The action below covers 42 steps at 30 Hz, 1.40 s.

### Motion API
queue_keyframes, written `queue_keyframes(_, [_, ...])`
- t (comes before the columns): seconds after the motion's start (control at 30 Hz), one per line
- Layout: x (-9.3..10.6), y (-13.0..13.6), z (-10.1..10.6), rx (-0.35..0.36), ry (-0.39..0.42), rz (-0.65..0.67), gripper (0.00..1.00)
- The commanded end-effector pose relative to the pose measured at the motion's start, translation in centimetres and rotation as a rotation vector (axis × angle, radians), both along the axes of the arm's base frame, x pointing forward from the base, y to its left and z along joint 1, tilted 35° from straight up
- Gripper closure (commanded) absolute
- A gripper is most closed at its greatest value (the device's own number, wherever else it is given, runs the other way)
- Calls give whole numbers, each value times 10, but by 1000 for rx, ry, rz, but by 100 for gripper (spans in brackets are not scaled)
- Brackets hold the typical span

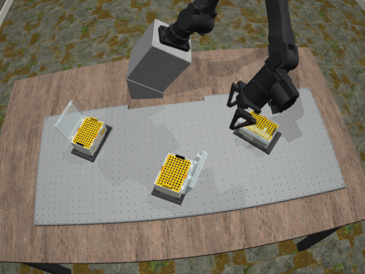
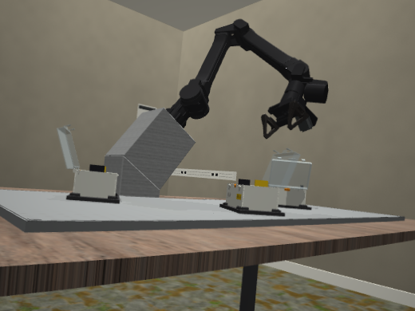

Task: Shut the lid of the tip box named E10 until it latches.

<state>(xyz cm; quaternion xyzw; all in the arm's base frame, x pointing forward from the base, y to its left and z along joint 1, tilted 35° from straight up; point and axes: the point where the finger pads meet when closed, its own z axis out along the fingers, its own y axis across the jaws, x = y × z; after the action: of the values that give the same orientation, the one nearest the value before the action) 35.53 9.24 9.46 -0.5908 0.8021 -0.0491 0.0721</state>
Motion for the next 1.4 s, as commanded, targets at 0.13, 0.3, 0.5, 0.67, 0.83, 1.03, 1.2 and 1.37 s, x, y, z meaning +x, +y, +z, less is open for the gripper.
queue_keyframes(0.13, [5, 37, 44, -12, -89, 174, 0])
queue_keyframes(0.3, [-5, 46, 45, -32, -105, 266, 0])
queue_keyframes(0.5, [-19, 67, 56, -56, -146, 403, 0])
queue_keyframes(0.67, [-17, 91, 88, -51, -195, 443, 0])
queue_keyframes(0.83, [-27, 104, 98, -66, -232, 544, 0])
queue_keyframes(1.03, [-37, 122, 116, -79, -300, 672, 0])
queue_keyframes(1.2, [-50, 137, 133, -82, -309, 702, 0])
queue_keyframes(1.37, [-65, 151, 149, -92, -354, 798, 0])
